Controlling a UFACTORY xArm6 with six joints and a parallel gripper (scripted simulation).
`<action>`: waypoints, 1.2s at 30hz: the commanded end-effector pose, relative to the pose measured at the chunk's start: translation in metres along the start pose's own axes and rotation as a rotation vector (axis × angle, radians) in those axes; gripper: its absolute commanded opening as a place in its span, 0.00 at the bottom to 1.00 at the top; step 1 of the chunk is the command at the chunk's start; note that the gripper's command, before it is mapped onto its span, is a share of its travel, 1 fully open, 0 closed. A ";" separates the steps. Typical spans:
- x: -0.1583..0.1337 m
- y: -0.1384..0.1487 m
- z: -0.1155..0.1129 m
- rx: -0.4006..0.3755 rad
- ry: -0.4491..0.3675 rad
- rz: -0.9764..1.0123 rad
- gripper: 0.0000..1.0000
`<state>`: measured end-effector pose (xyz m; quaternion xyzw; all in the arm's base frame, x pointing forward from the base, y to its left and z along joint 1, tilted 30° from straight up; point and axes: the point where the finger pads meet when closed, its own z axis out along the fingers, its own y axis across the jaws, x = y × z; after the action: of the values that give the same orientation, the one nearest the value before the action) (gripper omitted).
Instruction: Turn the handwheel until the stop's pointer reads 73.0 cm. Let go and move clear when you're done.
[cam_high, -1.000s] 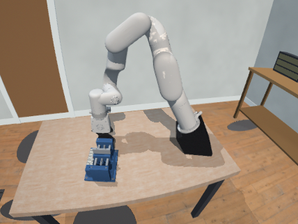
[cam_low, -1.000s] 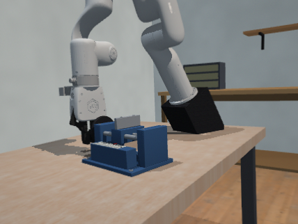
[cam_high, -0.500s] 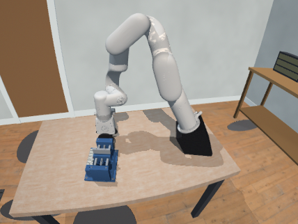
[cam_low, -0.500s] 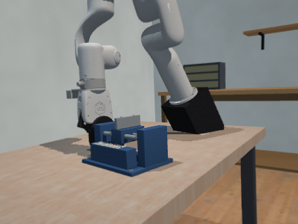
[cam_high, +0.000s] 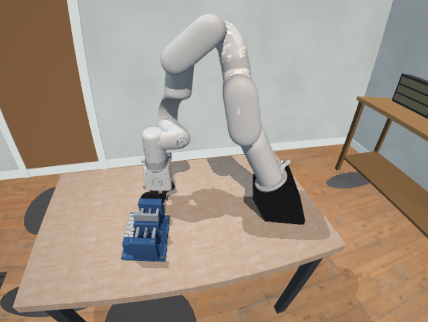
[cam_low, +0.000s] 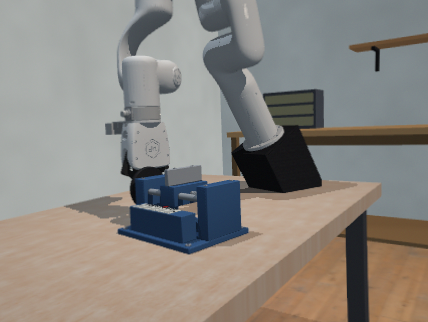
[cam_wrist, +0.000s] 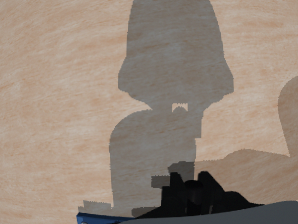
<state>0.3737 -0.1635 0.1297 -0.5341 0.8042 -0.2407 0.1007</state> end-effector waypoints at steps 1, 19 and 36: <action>0.000 0.003 -0.006 0.000 -0.001 0.000 0.06; 0.000 0.003 -0.027 0.000 -0.001 0.000 0.06; 0.000 -0.017 -0.046 0.000 -0.001 0.000 0.06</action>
<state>0.3619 -0.1540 0.1690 -0.5349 0.8051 -0.2369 0.0977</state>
